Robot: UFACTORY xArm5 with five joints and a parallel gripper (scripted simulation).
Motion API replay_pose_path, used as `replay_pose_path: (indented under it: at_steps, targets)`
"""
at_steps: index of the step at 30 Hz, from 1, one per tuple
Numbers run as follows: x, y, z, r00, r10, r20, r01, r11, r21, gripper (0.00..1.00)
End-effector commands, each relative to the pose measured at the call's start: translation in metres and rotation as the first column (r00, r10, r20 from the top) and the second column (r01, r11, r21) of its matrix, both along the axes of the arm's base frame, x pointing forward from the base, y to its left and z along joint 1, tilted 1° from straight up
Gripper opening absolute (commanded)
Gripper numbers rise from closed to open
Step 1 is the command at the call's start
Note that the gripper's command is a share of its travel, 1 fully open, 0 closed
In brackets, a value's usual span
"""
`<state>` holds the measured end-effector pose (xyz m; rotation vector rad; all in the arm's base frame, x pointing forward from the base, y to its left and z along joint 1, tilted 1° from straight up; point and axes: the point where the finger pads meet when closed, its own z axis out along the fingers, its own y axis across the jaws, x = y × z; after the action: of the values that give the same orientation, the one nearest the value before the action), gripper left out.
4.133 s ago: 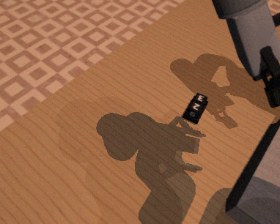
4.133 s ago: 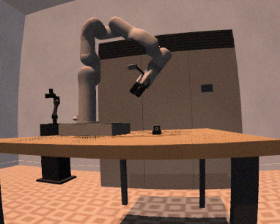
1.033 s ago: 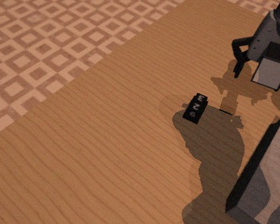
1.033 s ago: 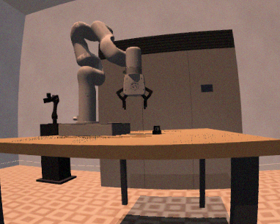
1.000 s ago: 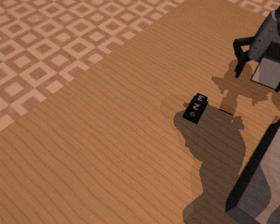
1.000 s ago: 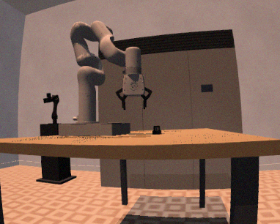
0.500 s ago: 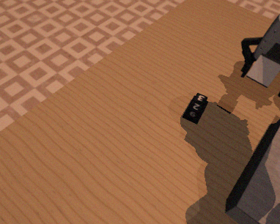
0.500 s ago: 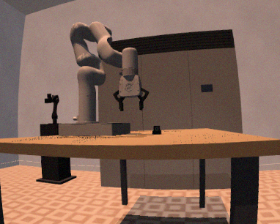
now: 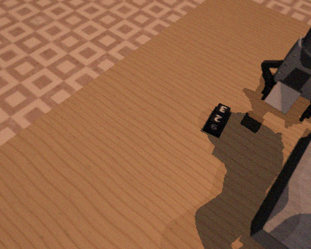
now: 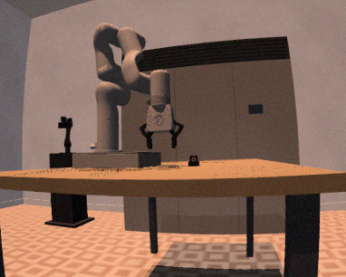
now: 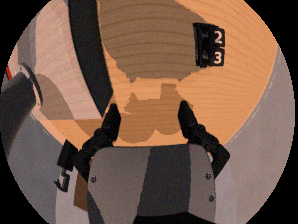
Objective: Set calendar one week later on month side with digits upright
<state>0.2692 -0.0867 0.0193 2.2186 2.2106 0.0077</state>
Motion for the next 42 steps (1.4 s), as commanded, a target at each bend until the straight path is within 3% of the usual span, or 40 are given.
replay_pose_path:
  at_steps: [1,11,21,42]
  targets:
    - [0.002,-0.001,-0.01,1.0,0.0,0.003,0.0,1.0,-0.001,1.0]
    - [0.002,-0.001,-0.015,1.0,0.0,0.003,0.0,1.0,-0.001,1.0]
    - [0.003,-0.001,-0.037,1.0,0.0,0.003,0.0,1.0,-0.001,1.0]
    - [0.003,-0.001,-0.038,1.0,0.0,0.003,0.0,1.0,-0.001,1.0]
